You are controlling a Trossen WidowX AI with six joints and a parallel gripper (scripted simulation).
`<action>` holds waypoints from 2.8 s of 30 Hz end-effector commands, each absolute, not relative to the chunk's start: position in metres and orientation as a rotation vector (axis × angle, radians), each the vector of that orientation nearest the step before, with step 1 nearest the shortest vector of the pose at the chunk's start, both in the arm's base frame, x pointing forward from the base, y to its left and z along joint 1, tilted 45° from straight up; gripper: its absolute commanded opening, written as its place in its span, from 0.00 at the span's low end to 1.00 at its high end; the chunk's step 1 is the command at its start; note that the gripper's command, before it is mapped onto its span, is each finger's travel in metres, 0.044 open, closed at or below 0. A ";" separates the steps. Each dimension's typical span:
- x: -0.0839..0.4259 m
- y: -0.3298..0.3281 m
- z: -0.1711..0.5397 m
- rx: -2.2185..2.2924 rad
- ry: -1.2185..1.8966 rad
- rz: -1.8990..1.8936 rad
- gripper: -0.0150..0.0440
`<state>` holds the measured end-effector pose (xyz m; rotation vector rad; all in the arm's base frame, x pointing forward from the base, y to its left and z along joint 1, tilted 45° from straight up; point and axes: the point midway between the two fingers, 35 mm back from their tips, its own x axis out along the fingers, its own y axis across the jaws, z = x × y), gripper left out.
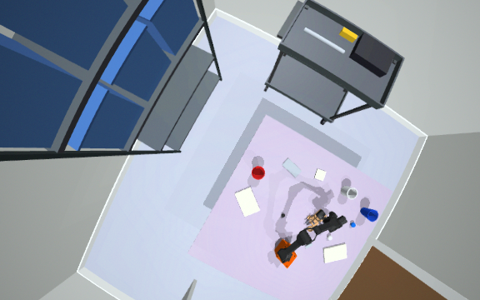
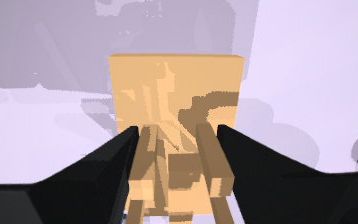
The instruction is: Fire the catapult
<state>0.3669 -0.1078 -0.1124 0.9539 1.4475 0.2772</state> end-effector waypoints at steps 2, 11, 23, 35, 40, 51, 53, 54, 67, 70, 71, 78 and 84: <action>0.360 -0.140 -0.082 0.952 1.440 0.268 0.25; 0.362 -0.137 -0.085 0.955 1.441 0.268 0.25; 0.366 -0.124 -0.099 0.957 1.441 0.268 0.25; 0.369 -0.110 -0.112 0.958 1.441 0.269 0.25; 0.369 -0.108 -0.113 0.949 1.445 0.275 0.25; 0.369 -0.108 -0.113 0.949 1.445 0.275 0.57; 0.369 -0.108 -0.113 0.949 1.445 0.275 0.65; 0.369 -0.108 -0.113 0.949 1.445 0.275 0.70; 0.352 -0.177 -0.042 0.948 1.446 0.270 1.00; 0.356 -0.167 -0.056 0.957 1.442 0.265 1.00; 0.356 -0.167 -0.056 0.957 1.442 0.265 1.00; 0.343 -0.211 -0.010 0.942 1.411 0.246 1.00; 0.358 -0.151 0.005 0.903 1.432 0.269 0.78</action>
